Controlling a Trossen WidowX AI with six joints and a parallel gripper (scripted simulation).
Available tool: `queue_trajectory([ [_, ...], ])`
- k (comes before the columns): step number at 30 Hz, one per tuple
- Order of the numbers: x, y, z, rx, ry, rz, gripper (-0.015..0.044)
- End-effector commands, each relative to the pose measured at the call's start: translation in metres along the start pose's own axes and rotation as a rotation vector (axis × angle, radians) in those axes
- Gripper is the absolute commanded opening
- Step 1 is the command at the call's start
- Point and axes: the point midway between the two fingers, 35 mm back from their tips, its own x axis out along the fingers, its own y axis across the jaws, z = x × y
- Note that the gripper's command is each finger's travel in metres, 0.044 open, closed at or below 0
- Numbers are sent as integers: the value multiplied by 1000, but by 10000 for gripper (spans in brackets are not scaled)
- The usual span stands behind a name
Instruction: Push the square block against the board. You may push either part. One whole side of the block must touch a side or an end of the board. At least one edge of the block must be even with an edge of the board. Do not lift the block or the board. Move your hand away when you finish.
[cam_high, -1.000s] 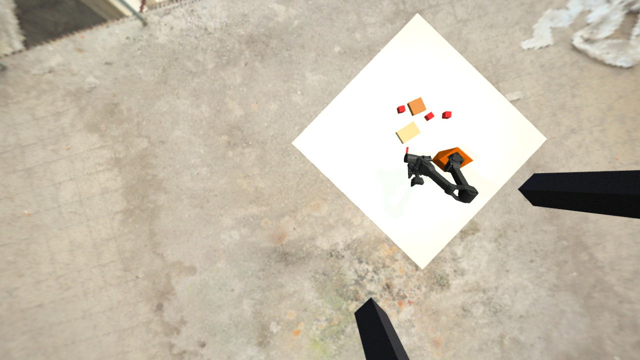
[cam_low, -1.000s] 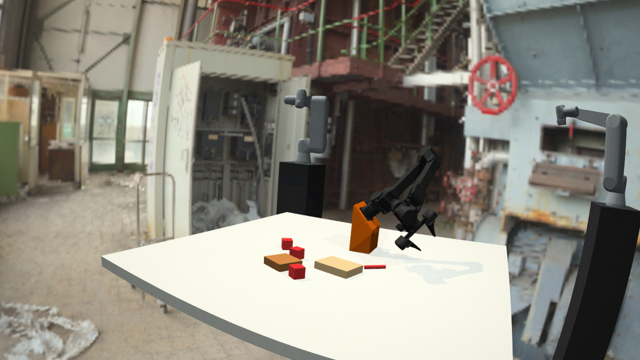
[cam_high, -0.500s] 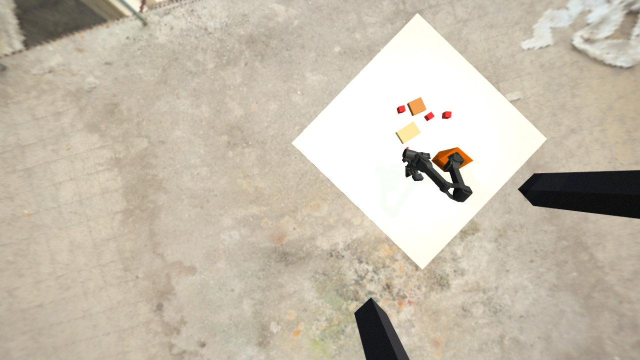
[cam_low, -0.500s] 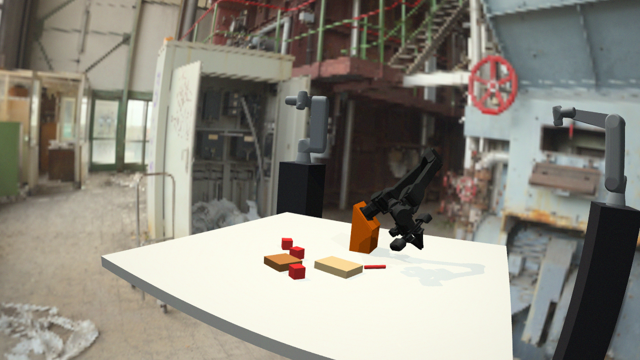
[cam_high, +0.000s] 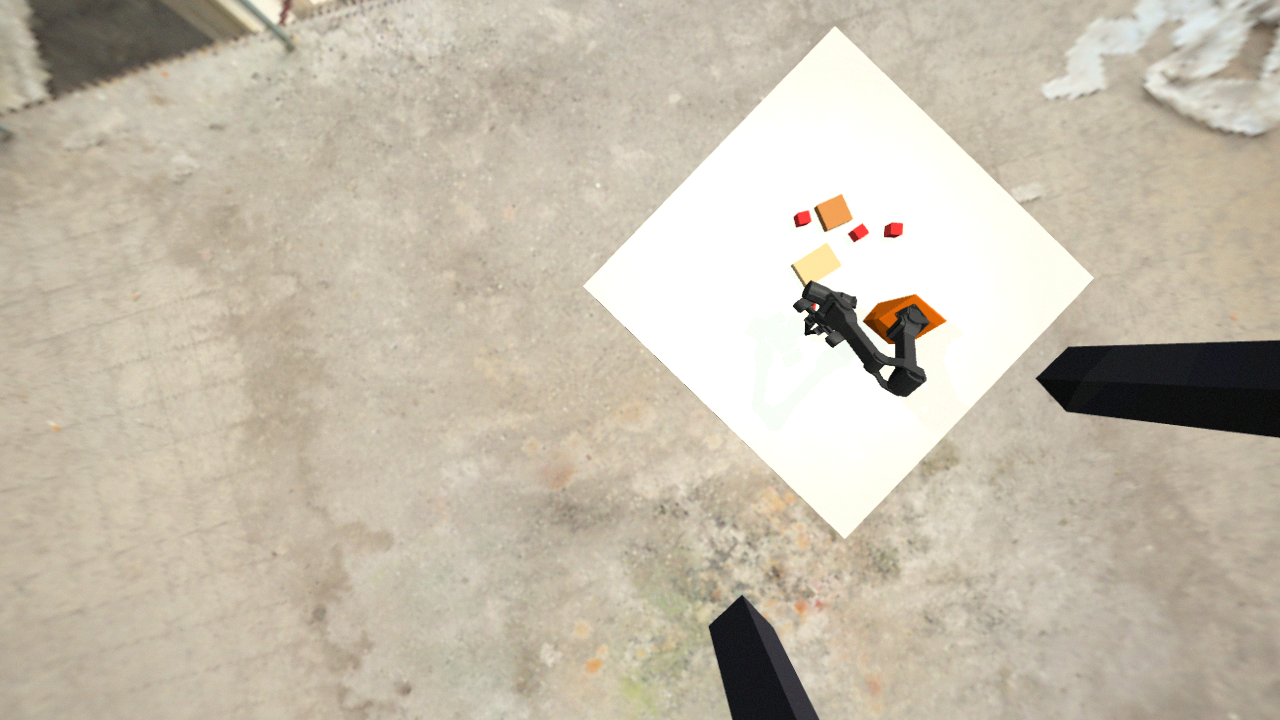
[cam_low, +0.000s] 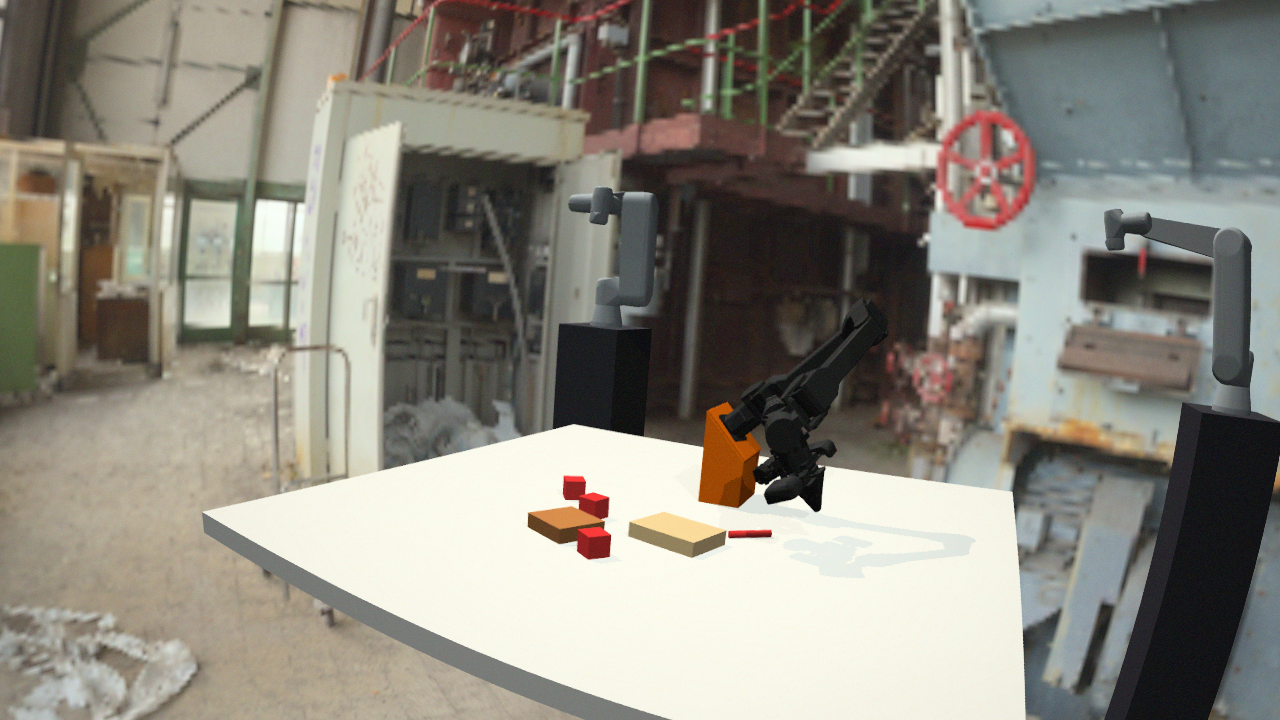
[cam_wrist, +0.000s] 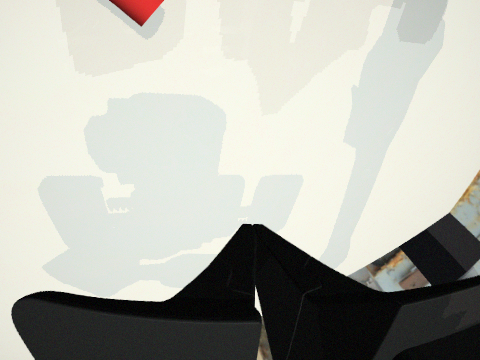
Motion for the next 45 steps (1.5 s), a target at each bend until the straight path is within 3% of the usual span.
queue_trajectory([
  [1, -3, 12, 6, -114, -31, 29, 0],
  [12, -14, 41, 22, -398, -101, 82, 0],
  [28, -57, 98, 58, -913, -260, 149, 0],
  [45, -102, 141, 111, -1464, -438, 70, 0],
])
